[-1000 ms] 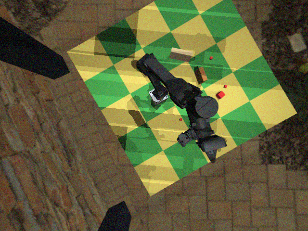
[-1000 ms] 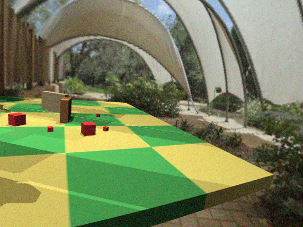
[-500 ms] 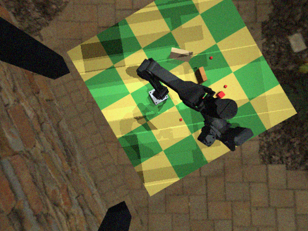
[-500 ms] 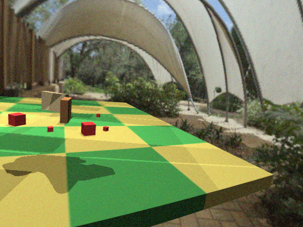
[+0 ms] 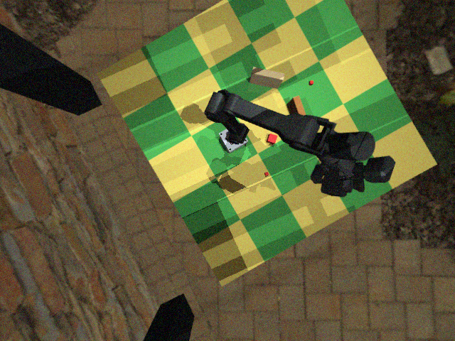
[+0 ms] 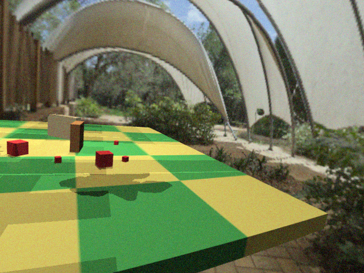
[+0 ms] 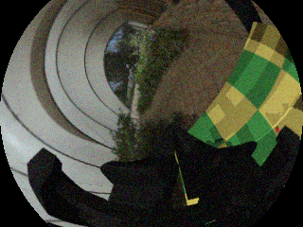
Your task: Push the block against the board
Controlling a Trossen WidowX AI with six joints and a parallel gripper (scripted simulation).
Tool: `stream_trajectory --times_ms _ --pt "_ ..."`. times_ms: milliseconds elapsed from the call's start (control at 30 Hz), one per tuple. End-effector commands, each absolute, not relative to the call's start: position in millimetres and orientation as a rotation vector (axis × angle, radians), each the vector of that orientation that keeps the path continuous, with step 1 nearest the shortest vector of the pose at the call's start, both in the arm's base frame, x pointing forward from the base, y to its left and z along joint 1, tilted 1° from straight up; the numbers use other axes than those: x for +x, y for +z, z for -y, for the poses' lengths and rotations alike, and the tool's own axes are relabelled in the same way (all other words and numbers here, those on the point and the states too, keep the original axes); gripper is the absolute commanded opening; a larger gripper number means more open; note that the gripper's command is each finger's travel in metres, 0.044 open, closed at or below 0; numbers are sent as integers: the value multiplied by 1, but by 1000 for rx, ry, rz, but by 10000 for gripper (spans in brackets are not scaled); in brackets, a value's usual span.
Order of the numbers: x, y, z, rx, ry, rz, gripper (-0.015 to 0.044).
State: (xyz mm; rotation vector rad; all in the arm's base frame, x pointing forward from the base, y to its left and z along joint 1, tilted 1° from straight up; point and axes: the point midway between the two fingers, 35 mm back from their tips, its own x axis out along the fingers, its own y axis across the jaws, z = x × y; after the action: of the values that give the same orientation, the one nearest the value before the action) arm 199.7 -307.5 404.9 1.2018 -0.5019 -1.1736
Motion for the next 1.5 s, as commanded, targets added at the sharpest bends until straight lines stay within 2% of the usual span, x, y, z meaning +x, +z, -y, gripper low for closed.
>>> stream_trajectory --times_ms 0,667,1467 --pt "228 390 298 1163 -1143 355 0" --pt "334 323 221 931 -922 -219 0" --pt "406 238 77 521 -501 -786 0"
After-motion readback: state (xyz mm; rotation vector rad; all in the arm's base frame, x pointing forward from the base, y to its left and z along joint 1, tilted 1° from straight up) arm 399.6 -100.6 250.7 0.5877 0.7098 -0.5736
